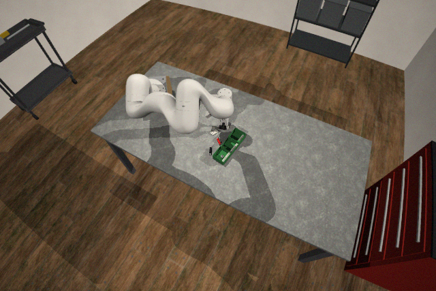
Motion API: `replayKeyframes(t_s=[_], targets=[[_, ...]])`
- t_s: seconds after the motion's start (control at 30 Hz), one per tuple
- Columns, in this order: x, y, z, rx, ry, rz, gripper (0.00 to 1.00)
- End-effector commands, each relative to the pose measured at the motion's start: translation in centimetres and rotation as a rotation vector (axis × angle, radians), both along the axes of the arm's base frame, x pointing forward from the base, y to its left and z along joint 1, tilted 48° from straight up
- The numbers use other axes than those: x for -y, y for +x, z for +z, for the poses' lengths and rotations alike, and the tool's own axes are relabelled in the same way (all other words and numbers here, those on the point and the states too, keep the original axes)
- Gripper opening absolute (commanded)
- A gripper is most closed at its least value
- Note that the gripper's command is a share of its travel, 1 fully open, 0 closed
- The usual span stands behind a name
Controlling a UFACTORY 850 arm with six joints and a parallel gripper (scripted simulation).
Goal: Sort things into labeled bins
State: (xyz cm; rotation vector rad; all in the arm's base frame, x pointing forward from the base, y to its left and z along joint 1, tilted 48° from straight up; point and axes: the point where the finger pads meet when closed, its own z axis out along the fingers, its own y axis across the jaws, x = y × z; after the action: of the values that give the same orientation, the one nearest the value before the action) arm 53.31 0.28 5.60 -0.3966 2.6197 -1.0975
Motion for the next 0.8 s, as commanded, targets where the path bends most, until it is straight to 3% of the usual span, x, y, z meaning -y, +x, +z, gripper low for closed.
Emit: replayKeyframes(t_s=[0.0, 0.57, 0.6, 0.77], targets=[[0.28, 0.18, -0.31, 0.001, 0.0, 0.001, 0.38], [0.63, 0.35, -0.66, 0.001, 0.0, 0.001, 0.38], [0.63, 0.35, -0.66, 0.001, 0.0, 0.001, 0.0], [0.63, 0.35, -0.66, 0.001, 0.0, 0.001, 0.0]])
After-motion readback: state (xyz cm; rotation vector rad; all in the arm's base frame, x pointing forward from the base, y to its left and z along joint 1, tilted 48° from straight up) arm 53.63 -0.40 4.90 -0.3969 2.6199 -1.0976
